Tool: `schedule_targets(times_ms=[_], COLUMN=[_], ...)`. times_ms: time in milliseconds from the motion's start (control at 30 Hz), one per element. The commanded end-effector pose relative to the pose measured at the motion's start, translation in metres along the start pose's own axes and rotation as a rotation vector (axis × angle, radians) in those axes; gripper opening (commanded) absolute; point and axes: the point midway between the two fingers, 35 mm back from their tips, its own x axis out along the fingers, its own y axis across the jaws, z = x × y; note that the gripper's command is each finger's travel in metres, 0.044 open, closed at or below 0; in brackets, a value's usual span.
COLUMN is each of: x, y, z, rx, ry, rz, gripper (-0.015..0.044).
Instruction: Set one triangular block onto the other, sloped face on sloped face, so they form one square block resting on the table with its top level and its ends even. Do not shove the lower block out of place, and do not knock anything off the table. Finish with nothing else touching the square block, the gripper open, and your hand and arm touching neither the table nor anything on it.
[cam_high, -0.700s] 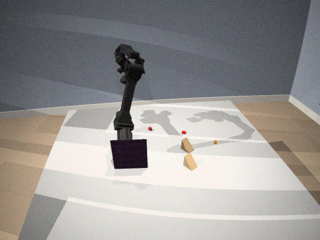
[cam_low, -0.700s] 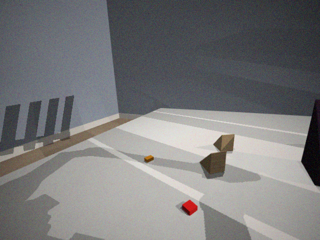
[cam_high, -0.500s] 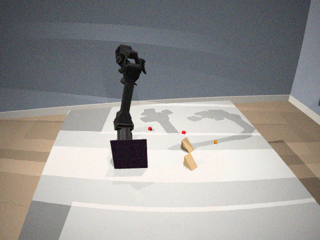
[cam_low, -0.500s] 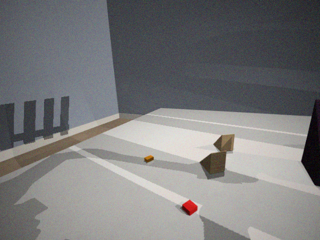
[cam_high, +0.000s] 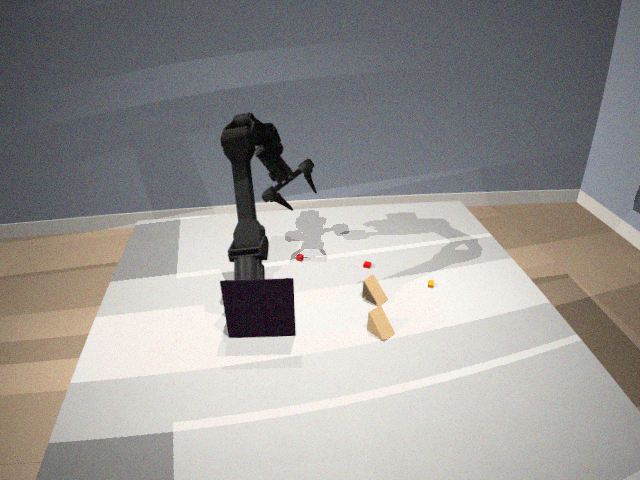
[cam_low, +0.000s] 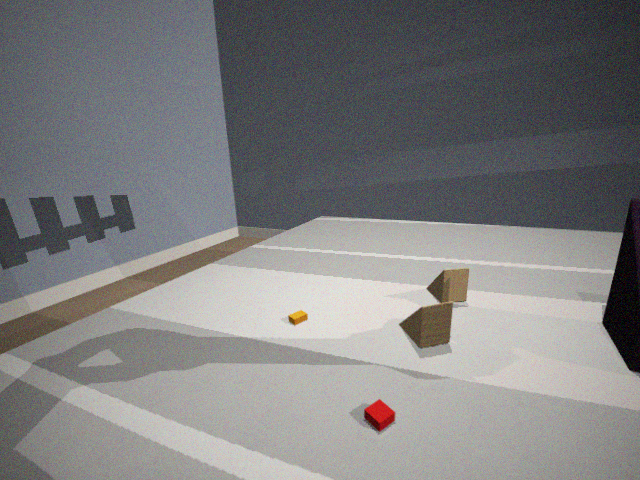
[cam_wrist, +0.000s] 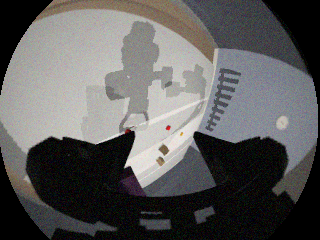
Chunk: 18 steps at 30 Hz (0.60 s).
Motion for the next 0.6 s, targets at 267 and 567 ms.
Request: schedule_targets(times_ms=[267,567], x=[0.129,0.19], y=[-0.043,-0.078], z=[-0.079,-0.172], rx=[0.692,1.369], ry=[0.401,0.604], rz=[0.126,0.268], gripper=[0.044,0.044])
